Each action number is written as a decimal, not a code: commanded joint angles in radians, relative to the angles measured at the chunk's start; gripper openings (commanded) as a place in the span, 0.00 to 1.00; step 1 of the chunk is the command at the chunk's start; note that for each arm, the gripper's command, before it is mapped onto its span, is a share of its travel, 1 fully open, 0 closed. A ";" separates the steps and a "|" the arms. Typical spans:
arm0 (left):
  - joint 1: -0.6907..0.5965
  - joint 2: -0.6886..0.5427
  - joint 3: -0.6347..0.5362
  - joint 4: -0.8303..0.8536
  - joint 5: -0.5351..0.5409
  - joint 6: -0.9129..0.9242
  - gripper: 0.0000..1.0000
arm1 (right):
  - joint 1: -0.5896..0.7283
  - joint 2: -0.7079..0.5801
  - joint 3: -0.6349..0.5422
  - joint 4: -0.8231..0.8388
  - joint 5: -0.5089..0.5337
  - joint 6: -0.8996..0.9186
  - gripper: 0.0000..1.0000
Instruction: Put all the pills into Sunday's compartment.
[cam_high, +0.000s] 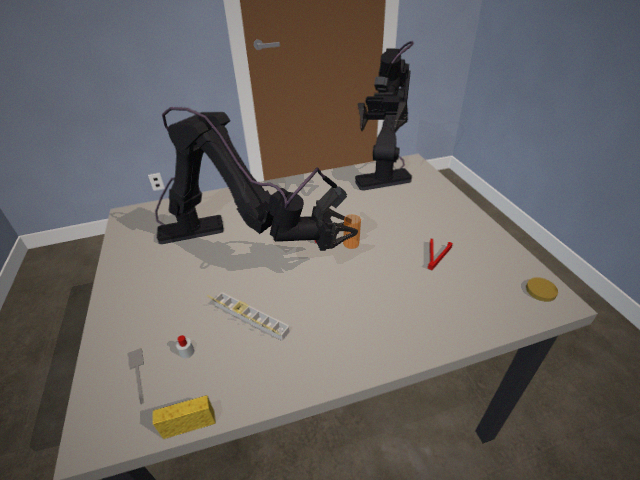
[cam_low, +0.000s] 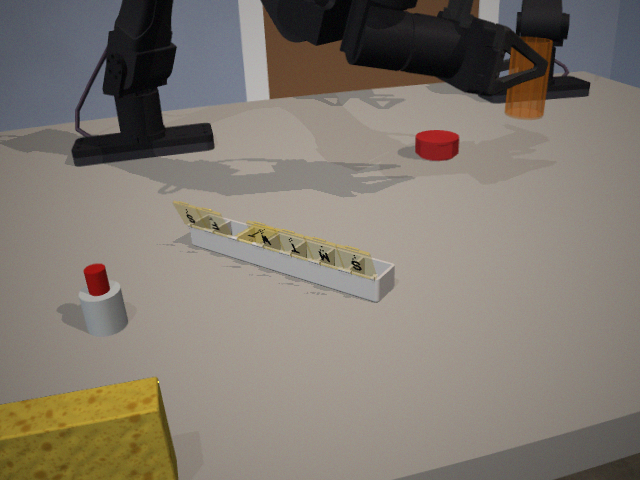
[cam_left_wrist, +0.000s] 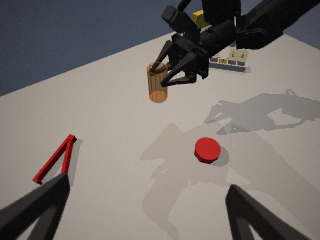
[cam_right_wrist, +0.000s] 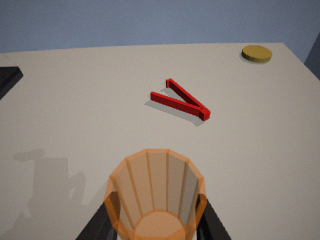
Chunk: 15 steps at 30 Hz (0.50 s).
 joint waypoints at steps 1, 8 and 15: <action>0.006 -0.006 0.020 -0.009 0.003 0.002 1.00 | 0.024 -0.032 -0.046 0.092 0.083 0.042 0.36; 0.006 -0.006 0.020 -0.009 0.003 0.002 1.00 | 0.139 -0.014 -0.256 0.372 0.489 0.168 0.36; 0.006 -0.006 0.020 -0.009 0.003 0.002 1.00 | 0.195 0.019 -0.294 0.509 0.645 0.206 0.36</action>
